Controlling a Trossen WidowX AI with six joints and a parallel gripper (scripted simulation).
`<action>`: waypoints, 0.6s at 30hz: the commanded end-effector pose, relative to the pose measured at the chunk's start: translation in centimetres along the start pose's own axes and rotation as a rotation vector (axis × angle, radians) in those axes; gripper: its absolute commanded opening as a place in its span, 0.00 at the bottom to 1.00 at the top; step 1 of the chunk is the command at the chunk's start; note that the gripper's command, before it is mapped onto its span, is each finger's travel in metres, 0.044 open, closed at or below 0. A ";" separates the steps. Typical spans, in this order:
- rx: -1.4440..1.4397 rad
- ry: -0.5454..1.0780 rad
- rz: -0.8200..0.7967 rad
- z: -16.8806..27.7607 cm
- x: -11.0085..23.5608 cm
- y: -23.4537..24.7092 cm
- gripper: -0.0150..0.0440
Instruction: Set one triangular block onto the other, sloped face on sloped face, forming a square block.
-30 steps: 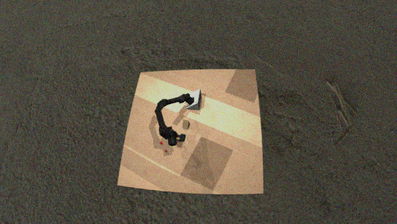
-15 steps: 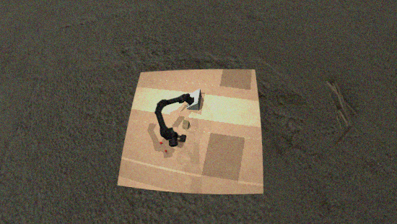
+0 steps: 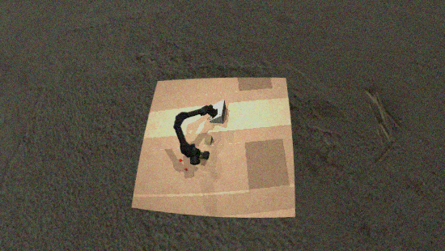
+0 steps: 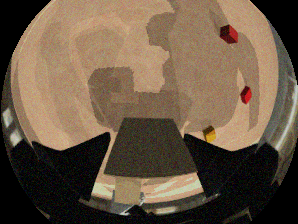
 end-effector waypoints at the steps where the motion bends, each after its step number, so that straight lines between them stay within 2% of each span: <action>1: 0.010 0.002 0.006 0.1 -0.3 0.1 0.96; 7: 0.010 0.002 0.006 0.1 -0.3 0.1 0.69; 14: 0.010 0.002 0.006 0.1 -0.3 0.1 0.61; 18: 0.009 0.002 0.005 0.1 -0.2 0.1 0.43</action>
Point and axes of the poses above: the point midway between the two fingers, 35 mm back from their tips, its own x axis back along the fingers, its own y axis across the jaws, z = x × y, the point moved 9 cm from there along x, back along the fingers, and after that the axes turned 7 degrees about x, right-handed, at the moved point
